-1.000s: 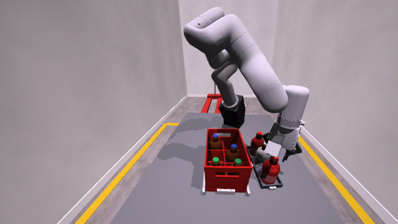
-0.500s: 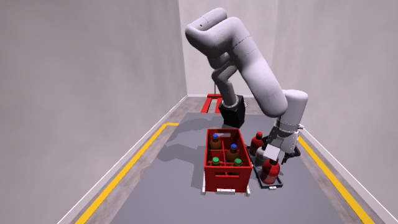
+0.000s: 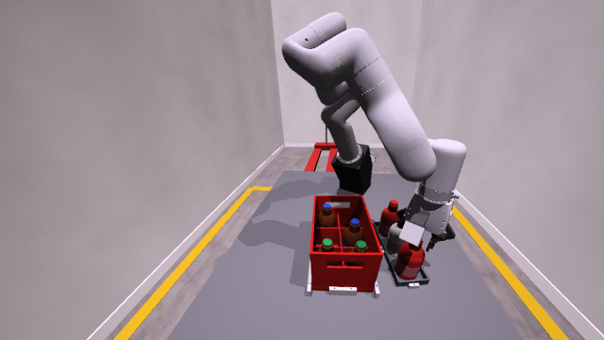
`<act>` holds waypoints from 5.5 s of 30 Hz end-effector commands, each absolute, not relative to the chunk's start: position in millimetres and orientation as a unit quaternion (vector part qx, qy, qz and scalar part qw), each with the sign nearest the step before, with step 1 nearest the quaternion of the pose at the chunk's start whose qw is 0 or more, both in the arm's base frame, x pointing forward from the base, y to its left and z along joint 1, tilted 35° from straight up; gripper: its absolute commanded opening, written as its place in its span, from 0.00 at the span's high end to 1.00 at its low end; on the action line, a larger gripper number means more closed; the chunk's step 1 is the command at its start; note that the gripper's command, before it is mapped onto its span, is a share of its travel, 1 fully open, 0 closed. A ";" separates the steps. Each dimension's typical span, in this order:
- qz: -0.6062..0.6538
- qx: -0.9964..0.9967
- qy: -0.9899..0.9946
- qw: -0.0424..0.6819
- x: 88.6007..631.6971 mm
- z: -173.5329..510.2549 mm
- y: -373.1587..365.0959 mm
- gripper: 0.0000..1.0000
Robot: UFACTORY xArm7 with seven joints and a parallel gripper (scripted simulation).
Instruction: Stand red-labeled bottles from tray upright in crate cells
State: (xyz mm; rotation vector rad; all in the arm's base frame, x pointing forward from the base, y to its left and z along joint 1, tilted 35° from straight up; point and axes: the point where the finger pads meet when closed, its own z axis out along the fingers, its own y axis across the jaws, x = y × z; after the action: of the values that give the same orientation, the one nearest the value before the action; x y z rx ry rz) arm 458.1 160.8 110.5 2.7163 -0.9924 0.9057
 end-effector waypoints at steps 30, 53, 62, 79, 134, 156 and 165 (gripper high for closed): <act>0.299 0.895 -0.326 0.054 458.6 111.4 162.3 1.00; 0.299 0.895 -0.326 0.054 458.6 111.4 162.3 1.00; 0.299 0.895 -0.326 0.054 458.6 111.4 162.3 1.00; 0.299 0.895 -0.326 0.054 455.5 116.1 164.4 1.00; 0.299 0.895 -0.326 0.054 437.5 142.5 176.3 1.00; 0.299 0.895 -0.326 0.054 435.3 146.2 177.6 1.00; 0.299 0.895 -0.326 0.054 431.6 152.2 179.7 1.00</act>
State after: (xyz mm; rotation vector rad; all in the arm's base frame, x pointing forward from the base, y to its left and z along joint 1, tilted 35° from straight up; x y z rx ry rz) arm 432.6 177.1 148.5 2.7158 -0.9926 0.9051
